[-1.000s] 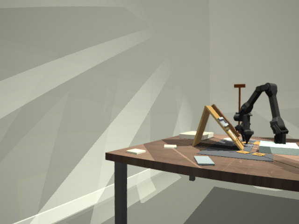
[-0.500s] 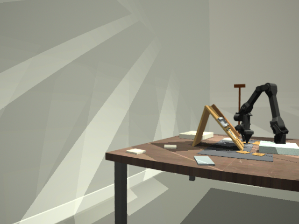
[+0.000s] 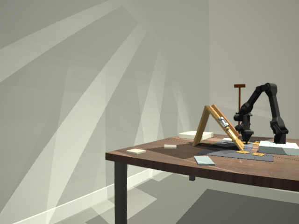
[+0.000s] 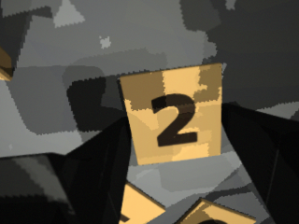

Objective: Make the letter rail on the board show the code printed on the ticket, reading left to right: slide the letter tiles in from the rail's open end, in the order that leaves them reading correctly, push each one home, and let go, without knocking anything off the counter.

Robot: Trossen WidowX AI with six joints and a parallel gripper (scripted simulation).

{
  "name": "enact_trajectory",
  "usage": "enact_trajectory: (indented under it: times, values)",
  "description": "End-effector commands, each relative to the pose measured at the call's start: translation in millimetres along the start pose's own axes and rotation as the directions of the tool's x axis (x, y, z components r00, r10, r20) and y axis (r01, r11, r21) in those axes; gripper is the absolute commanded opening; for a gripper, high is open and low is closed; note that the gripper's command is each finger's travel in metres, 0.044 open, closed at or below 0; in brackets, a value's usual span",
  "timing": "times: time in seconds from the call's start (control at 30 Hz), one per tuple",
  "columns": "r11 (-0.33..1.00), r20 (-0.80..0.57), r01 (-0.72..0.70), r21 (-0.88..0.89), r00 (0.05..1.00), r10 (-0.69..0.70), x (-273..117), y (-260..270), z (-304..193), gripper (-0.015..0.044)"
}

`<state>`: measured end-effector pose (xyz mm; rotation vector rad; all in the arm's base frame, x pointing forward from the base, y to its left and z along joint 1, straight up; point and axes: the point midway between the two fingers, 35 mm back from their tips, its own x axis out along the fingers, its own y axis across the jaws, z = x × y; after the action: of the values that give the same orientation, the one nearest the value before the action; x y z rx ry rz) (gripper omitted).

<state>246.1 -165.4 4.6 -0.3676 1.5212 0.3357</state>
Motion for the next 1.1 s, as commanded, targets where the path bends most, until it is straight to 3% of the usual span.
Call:
enact_trajectory:
  times: [0.0, 0.1, 0.37, 1.07]
  values:
    - [1.000, -0.003, 0.000, -0.002, 1.000, 0.000, 1, 0, 0, 0.0234]
    - [1.000, -0.003, 0.000, -0.002, 1.000, 0.000, 1, 0, 0, 0.0214]
    - [1.000, -0.003, 0.000, -0.002, 1.000, 0.000, -5, 1, 0, 0.0004]
    - [1.000, -0.003, 0.000, -0.002, 1.000, 0.000, -12, 3, 0, 0.0000]
